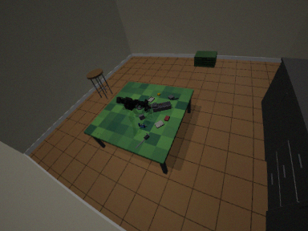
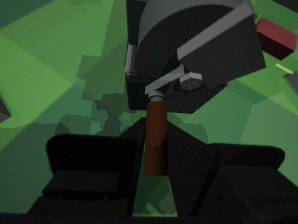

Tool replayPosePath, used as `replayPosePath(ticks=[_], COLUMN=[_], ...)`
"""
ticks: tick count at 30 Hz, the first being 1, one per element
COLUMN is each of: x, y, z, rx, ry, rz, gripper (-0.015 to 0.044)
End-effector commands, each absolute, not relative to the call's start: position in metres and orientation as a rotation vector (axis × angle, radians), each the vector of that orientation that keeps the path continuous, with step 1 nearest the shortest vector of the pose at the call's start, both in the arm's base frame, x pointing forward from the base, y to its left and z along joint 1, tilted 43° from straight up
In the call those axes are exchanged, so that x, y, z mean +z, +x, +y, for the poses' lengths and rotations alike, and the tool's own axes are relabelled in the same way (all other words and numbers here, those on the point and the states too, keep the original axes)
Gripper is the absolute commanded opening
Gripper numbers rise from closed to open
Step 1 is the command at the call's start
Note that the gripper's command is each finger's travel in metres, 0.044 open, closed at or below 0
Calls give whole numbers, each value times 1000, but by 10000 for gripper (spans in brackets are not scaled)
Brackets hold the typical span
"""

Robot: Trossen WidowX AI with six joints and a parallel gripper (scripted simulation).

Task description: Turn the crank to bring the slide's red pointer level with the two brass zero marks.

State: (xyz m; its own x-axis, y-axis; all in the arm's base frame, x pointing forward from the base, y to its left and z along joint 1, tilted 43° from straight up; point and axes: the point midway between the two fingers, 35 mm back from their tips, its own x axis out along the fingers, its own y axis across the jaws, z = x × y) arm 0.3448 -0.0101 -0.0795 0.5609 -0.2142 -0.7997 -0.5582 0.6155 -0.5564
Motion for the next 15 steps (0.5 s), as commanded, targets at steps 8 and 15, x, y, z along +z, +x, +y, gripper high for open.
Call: replayPosePath(ticks=[8,15], x=[-77,-71], y=[339,338], z=[6,13], rx=[257,258], ry=[-917,-916], rz=[982,982], gripper=[0,0])
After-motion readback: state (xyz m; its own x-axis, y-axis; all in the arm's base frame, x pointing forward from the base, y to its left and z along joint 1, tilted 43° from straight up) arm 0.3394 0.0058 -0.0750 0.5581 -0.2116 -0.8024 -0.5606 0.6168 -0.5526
